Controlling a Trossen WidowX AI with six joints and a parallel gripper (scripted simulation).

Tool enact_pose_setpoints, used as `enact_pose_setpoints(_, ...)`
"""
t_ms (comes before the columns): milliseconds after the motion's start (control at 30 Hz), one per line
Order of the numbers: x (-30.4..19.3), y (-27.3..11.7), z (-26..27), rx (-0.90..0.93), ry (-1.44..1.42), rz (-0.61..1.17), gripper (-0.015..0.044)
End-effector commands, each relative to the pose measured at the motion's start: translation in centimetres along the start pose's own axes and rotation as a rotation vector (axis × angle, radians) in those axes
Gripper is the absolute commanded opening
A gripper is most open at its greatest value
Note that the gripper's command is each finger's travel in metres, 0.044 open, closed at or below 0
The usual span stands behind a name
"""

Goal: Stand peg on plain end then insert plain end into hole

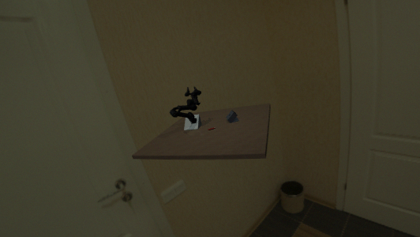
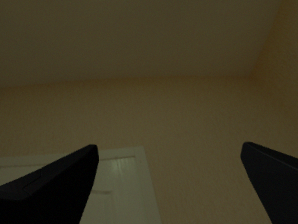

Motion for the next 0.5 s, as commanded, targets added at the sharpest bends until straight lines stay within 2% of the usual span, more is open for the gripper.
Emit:
enact_pose_setpoints(0, 0.1, 0.0, -0.1, -0.003, 0.0, -0.003, 0.0426)
enact_pose_setpoints(33, 0.3, 0.0, -0.2, -0.011, 0.001, -0.012, 0.044)
enact_pose_setpoints(467, 4.6, -0.6, -5.1, -0.256, 0.01, -0.218, 0.044)
Point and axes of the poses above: the point midway between the two fingers, 35 mm back from their tips, its own y axis out along the fingers, its own z axis across the jaws, x = y × z, the point moved 4 cm from there along -y, back along the fingers, and after that the axes turned 4 degrees about y, right-handed, at the moved point
